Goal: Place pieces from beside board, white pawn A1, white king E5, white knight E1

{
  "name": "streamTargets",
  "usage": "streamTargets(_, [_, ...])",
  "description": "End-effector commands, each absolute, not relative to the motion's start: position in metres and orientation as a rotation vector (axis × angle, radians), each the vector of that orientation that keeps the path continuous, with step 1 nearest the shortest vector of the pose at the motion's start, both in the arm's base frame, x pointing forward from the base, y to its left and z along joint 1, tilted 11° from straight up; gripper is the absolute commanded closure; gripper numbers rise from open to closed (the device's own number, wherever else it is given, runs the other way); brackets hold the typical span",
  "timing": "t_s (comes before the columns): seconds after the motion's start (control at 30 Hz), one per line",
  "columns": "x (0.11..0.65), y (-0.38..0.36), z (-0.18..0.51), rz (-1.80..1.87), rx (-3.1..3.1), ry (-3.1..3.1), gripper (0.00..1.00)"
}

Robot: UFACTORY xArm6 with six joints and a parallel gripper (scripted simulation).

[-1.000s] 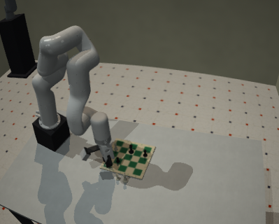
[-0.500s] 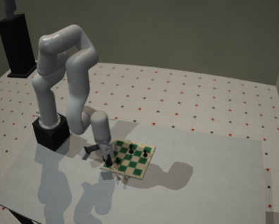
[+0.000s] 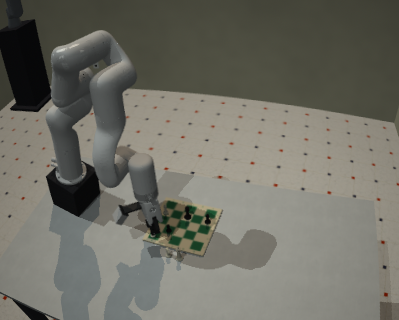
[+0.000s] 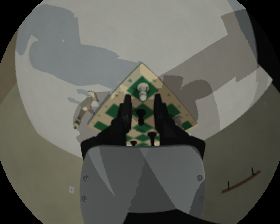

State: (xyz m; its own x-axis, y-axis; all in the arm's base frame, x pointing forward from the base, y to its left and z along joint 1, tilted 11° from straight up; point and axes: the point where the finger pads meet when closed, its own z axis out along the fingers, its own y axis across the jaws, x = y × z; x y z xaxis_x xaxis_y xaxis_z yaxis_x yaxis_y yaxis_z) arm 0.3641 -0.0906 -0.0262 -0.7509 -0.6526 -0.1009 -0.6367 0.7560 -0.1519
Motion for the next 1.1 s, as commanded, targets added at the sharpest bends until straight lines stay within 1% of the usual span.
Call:
streamTargets(0.0, [0.361,-0.09,0.003,-0.149,-1.035,2.797,0.66])
streamTargets(0.23, [0.355,-0.089,0.035,-0.149,-1.035,2.797,0.66])
streamTargets(0.53, [0.353,-0.088,0.041,-0.149,-1.035,2.797,0.66])
streamTargets(0.57, [0.353,-0.088,0.041,-0.149,-1.035,2.797,0.0])
streamTargets(1.07, [0.353,-0.088,0.041,-0.149,-1.035,2.797,0.0])
